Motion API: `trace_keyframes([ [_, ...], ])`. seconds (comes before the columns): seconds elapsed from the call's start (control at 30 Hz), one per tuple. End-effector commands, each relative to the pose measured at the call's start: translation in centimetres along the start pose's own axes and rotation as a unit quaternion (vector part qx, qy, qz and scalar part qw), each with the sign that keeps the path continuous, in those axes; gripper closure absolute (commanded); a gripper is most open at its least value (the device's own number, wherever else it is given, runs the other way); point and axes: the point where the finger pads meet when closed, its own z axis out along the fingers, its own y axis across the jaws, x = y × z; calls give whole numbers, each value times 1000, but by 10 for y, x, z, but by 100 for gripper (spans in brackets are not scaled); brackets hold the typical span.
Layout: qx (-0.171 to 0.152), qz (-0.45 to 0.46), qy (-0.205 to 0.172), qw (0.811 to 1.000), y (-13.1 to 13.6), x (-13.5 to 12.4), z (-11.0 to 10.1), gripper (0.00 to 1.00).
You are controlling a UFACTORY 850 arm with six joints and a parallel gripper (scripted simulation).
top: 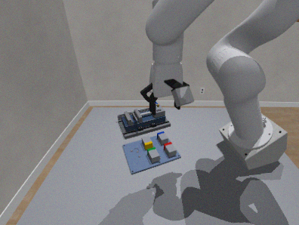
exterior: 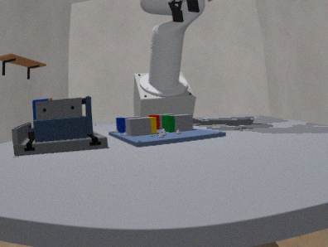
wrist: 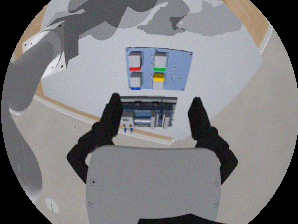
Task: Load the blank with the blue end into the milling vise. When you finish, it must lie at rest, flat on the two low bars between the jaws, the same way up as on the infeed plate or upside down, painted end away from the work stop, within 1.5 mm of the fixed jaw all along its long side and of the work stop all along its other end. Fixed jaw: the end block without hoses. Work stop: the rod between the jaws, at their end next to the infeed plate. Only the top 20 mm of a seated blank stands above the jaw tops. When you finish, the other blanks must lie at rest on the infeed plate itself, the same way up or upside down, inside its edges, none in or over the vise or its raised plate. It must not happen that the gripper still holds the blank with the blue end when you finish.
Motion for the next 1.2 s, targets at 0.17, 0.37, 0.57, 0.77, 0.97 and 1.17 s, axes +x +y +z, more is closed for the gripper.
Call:
trace_keyframes([
  [0.17,11,5,-16,1000,3,13,0,0],
  [0.37,11,5,-16,1000,3,13,0,0],
  [0.57,10,4,-13,1000,2,9,0,0],
  [0.77,11,5,-16,1000,1,5,0,0],
  [0.97,11,5,-16,1000,1,5,0,0],
  [1.17,11,5,-16,1000,0,2,0,0],
])
